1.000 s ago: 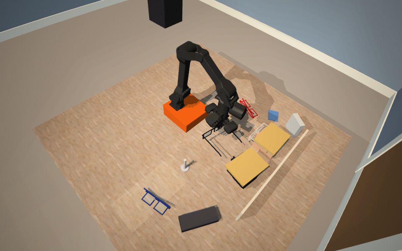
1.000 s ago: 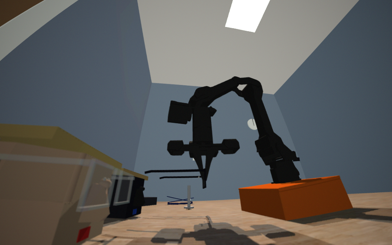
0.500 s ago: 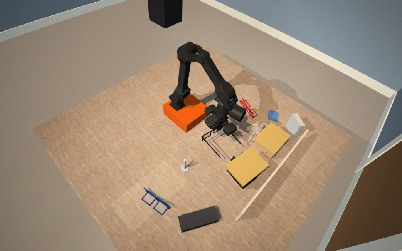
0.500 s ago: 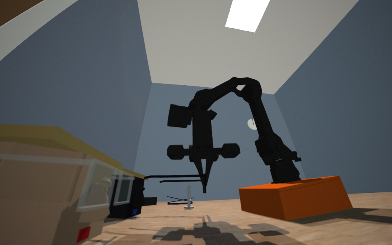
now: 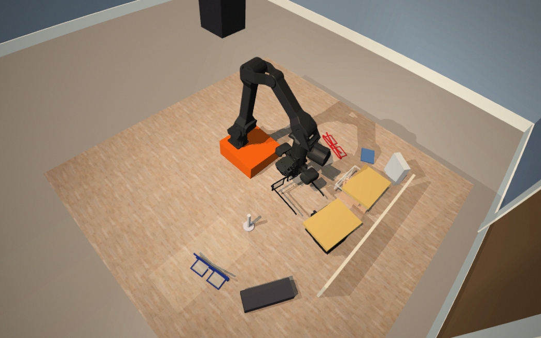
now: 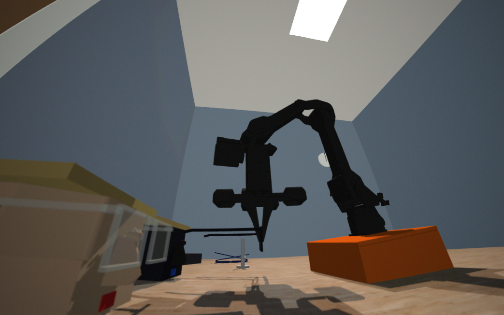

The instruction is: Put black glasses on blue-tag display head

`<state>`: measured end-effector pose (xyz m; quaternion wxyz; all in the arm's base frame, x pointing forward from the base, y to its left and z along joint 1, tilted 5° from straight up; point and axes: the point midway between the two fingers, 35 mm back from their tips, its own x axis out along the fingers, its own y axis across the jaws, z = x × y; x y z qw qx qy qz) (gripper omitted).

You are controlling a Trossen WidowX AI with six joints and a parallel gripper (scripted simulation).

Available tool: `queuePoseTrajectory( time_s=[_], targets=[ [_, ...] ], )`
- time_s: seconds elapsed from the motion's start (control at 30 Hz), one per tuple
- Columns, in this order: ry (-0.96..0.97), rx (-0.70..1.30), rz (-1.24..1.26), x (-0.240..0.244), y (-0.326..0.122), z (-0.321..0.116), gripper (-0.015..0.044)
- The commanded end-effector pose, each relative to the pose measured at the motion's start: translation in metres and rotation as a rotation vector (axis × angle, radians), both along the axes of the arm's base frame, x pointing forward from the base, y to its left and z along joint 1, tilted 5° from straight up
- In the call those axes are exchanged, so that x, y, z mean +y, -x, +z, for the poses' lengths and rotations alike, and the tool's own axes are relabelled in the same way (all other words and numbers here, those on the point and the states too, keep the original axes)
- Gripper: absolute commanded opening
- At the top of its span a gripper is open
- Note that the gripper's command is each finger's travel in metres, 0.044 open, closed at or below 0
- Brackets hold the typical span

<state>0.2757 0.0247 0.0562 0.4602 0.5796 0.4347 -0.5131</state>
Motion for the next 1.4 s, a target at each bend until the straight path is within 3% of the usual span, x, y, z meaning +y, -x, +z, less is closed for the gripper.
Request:
queuePoseTrajectory(
  time_s=[0.0, 1.37],
  targets=[
    [-0.010, -0.012, 0.004, -0.001, -0.007, 0.001, 0.0000],
    [-0.008, -0.006, 0.005, -0.011, -0.056, 0.006, 0.0000]
  ],
)
